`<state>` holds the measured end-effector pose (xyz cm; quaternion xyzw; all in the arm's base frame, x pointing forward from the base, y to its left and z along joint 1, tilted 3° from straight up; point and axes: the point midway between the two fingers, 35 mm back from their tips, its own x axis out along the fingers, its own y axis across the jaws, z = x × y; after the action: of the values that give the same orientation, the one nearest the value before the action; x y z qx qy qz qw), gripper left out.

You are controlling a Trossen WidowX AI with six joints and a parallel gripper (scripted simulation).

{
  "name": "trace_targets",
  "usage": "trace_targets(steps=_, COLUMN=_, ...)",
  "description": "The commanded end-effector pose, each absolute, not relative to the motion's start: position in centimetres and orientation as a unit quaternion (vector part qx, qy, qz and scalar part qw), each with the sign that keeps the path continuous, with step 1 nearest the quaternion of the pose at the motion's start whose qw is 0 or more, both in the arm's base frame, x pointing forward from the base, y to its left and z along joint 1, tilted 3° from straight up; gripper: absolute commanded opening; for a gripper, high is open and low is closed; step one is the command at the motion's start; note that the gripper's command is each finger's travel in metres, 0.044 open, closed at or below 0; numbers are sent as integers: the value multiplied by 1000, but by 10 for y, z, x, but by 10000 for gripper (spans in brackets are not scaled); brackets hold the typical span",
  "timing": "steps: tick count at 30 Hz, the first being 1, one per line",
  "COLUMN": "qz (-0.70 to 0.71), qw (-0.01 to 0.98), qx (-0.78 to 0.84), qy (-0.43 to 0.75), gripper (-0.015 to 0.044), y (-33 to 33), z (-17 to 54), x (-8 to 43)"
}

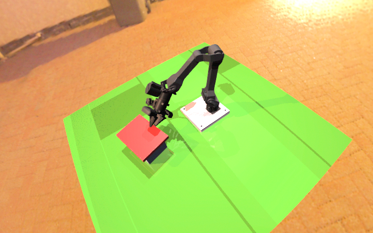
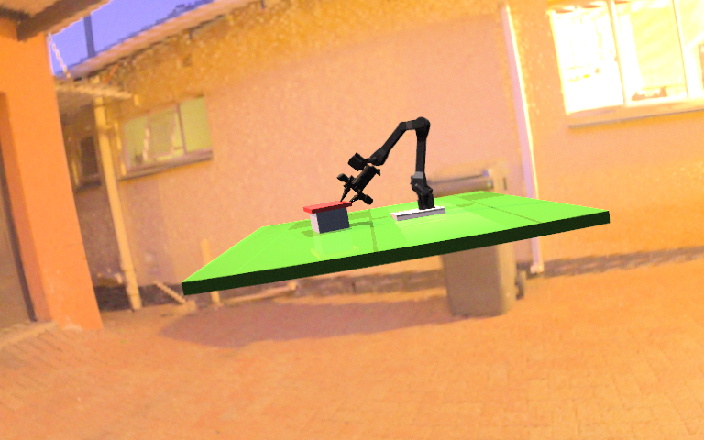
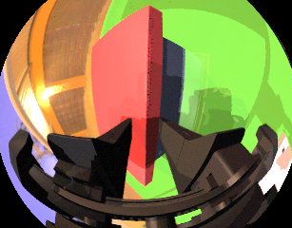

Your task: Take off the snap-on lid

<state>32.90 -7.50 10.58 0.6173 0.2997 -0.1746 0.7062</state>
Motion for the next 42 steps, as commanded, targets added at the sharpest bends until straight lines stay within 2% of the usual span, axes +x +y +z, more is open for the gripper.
trace_targets(steps=1, qz=-174, qw=707, qx=617, qy=299, gripper=0, y=-75, z=107, x=329)
trace_targets(steps=42, qz=-174, qw=707, qx=617, qy=299, gripper=0, y=-74, z=116, x=328)
